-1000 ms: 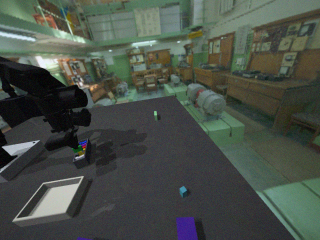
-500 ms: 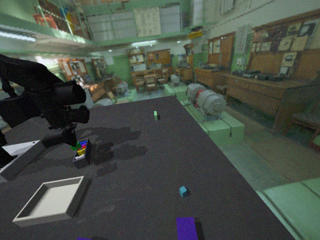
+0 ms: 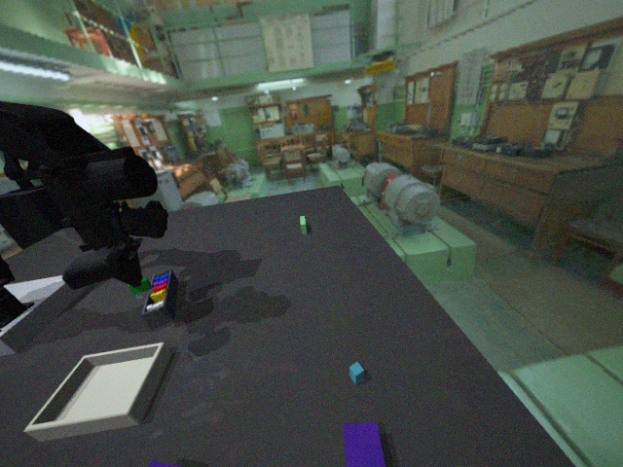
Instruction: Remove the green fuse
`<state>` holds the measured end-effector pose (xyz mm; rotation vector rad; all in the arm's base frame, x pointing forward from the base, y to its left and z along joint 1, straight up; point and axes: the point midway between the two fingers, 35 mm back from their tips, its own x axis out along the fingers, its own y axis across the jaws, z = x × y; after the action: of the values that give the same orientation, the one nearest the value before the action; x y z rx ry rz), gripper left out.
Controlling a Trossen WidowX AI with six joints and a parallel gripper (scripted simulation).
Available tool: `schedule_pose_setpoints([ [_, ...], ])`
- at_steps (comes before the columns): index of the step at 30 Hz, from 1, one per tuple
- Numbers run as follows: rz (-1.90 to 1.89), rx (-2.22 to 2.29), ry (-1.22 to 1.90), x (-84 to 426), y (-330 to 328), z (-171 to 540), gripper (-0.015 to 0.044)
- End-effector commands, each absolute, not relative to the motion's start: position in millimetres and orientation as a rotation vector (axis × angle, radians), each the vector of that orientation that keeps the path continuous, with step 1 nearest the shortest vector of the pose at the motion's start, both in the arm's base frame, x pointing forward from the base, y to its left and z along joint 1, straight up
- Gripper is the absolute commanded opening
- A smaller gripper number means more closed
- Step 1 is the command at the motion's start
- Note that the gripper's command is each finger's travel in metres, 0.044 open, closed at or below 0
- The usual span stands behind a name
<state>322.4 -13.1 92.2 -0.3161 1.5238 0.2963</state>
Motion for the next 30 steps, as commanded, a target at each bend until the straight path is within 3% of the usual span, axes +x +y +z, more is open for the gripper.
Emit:
schedule_pose_setpoints([
  [1, 0.293, -0.315, 1.529, 325, -32, 92, 0.0000],
  [20, 0.286, -0.322, 1.531, 321, -143, 93, 0.0000],
  [30, 0.286, -0.322, 1.532, 320, -148, 85, 0.0000],
])
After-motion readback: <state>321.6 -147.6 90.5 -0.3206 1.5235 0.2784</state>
